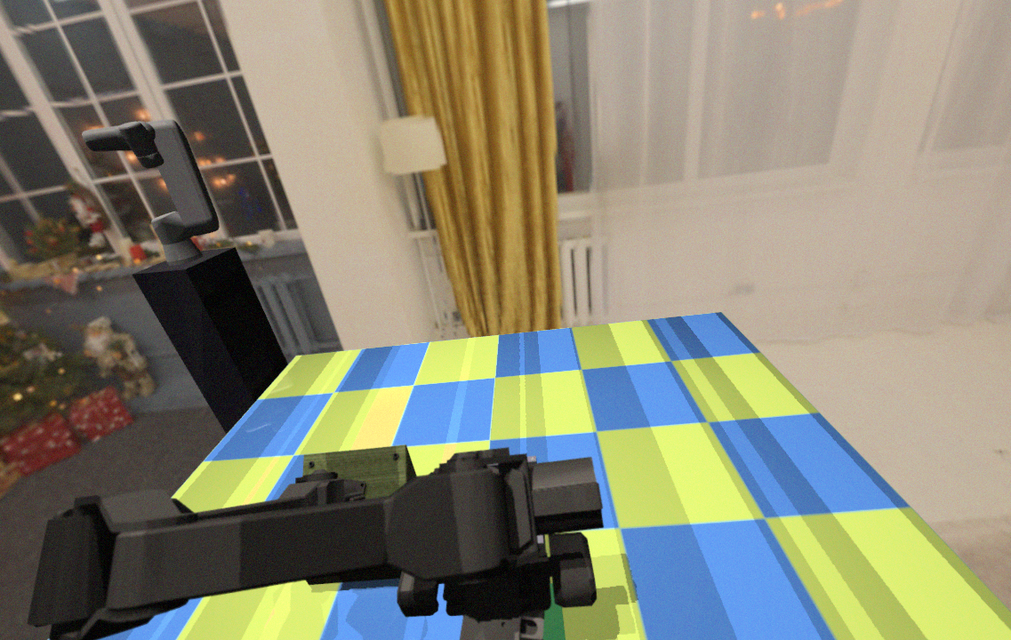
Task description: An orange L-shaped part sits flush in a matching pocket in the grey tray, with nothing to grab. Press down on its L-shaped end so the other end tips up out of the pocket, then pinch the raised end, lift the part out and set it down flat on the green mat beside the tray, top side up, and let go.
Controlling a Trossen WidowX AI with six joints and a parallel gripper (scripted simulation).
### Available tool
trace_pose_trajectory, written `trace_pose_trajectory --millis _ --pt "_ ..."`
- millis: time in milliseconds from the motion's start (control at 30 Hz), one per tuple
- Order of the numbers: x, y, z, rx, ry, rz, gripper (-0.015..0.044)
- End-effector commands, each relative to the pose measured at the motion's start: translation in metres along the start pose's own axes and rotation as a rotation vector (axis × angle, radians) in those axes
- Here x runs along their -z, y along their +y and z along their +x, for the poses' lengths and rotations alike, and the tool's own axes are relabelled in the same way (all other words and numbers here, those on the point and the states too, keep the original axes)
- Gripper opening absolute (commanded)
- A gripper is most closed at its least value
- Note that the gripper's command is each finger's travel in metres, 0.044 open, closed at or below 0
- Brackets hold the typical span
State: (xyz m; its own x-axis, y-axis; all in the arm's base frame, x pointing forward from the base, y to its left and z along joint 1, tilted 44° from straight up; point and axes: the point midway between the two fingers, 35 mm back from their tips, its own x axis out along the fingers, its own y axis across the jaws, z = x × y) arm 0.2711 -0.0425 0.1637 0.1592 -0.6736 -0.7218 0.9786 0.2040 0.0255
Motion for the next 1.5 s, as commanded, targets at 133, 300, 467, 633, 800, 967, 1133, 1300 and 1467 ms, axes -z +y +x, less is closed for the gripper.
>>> trace_pose_trajectory --millis 133,300,467,633,800,967,1133,1300,1467 --pt "0.0 0.0 0.011 -0.002 -0.004 -0.004 0.0" --pt "0.0 0.0 0.019 -0.002 -0.004 -0.004 0.0" --pt "0.0 0.0 0.027 -0.003 -0.004 -0.004 0.0" --pt "-0.001 0.0 0.035 -0.003 -0.005 -0.004 0.0" --pt "-0.001 -0.001 0.042 -0.003 -0.006 -0.003 0.0" --pt "-0.001 -0.001 0.043 -0.003 -0.006 -0.003 0.0" --pt "-0.001 -0.001 0.043 0.0 -0.006 0.001 0.0105" --pt "-0.001 -0.001 0.043 0.0 -0.006 0.001 0.0236" --pt "0.001 0.003 0.011 -0.001 0.002 -0.001 0.0368"
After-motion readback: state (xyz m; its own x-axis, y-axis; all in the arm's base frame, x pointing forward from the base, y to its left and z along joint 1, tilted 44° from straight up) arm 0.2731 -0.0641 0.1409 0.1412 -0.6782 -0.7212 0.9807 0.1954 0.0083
